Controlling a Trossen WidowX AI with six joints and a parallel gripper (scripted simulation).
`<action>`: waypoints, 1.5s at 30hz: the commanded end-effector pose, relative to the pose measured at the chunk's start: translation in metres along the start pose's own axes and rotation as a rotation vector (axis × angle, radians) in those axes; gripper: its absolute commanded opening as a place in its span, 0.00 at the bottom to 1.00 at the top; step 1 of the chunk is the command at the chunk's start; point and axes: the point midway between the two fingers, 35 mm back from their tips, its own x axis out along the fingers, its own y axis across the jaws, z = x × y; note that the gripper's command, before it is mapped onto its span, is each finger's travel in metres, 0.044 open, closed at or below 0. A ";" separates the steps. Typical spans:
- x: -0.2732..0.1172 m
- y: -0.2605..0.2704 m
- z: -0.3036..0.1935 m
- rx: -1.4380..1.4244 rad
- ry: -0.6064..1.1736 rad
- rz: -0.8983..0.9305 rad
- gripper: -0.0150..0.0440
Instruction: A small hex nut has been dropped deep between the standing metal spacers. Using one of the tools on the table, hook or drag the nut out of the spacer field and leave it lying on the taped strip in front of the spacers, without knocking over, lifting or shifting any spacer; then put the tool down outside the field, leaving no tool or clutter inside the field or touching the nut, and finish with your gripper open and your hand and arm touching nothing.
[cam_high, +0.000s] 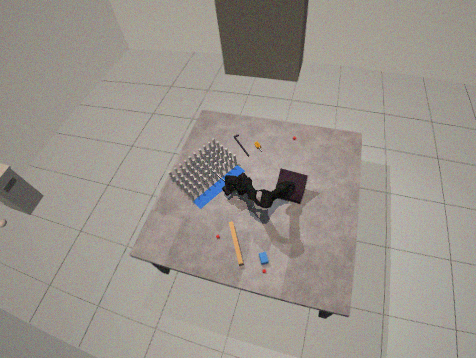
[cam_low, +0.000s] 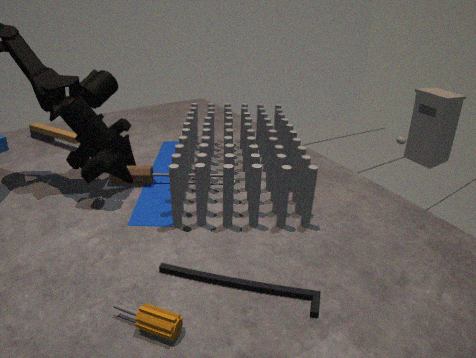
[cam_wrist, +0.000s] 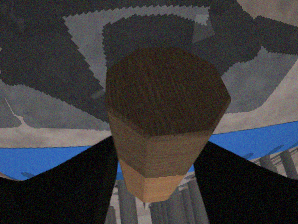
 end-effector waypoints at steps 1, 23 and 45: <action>-0.002 0.000 0.002 0.006 0.004 0.003 0.25; -0.009 -0.001 0.012 0.007 0.003 0.004 0.25; -0.016 -0.001 0.023 0.007 0.002 0.004 0.25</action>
